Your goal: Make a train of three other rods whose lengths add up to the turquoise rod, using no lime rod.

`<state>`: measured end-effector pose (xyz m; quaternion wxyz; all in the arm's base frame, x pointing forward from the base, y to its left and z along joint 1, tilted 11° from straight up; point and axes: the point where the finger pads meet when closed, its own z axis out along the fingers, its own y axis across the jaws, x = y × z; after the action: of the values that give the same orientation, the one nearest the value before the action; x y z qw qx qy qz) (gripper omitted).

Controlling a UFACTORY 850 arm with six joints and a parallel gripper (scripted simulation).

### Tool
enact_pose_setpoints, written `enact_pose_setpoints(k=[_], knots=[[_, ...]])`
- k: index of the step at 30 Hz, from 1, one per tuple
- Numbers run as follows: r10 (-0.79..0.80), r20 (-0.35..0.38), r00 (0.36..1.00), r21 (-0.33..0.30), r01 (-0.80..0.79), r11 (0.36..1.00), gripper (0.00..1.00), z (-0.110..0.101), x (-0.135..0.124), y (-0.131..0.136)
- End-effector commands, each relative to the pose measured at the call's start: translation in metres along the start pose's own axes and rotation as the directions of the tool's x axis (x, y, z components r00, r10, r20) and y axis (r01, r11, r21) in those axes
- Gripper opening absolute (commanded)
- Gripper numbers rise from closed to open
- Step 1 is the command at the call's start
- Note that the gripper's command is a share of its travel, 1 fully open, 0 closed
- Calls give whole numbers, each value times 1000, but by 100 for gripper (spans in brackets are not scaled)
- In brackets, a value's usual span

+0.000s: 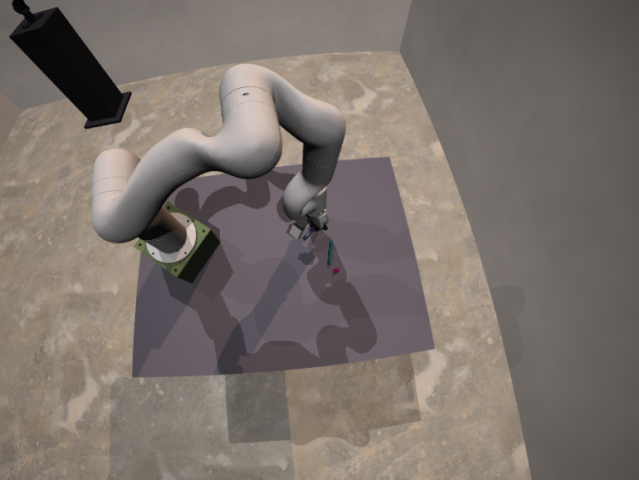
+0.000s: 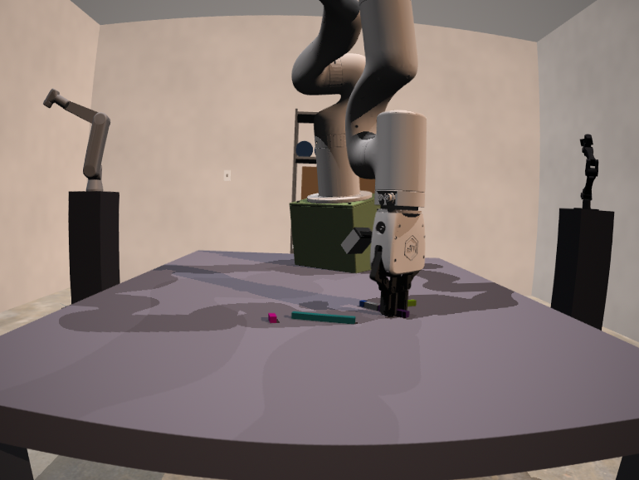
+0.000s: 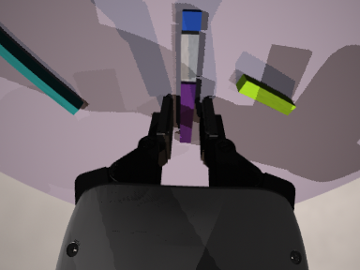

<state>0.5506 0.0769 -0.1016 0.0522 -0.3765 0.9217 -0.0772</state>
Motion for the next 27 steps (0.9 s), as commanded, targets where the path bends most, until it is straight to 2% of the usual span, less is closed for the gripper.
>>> enact_pose_setpoints(k=[1, 9, 23, 27], knots=[[0, 1, 1000, 1, 0, 1000, 24, -1, -1, 0], [0, 1, 1000, 1, 0, 1000, 24, -7, -1, 0], [0, 1, 1000, 1, 0, 1000, 24, -72, -1, 0], [0, 1, 1000, 1, 0, 1000, 24, -79, -1, 0]])
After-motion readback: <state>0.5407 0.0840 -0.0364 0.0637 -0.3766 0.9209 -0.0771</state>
